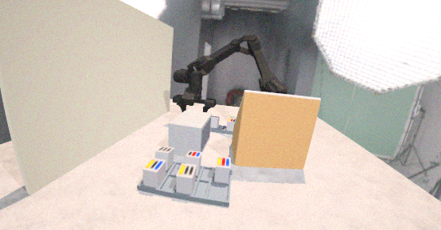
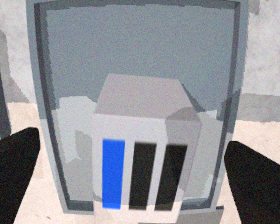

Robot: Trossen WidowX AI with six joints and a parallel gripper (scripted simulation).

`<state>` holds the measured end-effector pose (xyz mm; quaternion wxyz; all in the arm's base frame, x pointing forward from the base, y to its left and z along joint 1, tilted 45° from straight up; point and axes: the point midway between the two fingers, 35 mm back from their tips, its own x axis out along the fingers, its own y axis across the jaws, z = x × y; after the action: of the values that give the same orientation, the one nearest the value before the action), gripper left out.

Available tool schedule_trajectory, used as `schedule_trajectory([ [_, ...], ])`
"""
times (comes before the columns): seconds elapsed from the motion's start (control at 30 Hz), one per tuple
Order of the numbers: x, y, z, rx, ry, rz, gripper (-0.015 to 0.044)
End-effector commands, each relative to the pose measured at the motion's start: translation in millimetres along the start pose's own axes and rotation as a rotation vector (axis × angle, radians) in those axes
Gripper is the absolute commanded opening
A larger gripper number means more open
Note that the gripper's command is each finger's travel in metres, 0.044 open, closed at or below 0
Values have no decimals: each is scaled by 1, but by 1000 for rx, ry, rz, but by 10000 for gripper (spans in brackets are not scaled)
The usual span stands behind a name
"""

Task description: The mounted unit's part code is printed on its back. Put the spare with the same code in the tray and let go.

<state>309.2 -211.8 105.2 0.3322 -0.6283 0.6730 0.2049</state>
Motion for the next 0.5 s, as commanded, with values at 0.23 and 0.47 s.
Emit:
schedule_trajectory([
  [0.23, -104, 0, 1, -4, -3, -8, 440],
  [0.47, -99, -1, 3, -7, -8, -14, 440],
])
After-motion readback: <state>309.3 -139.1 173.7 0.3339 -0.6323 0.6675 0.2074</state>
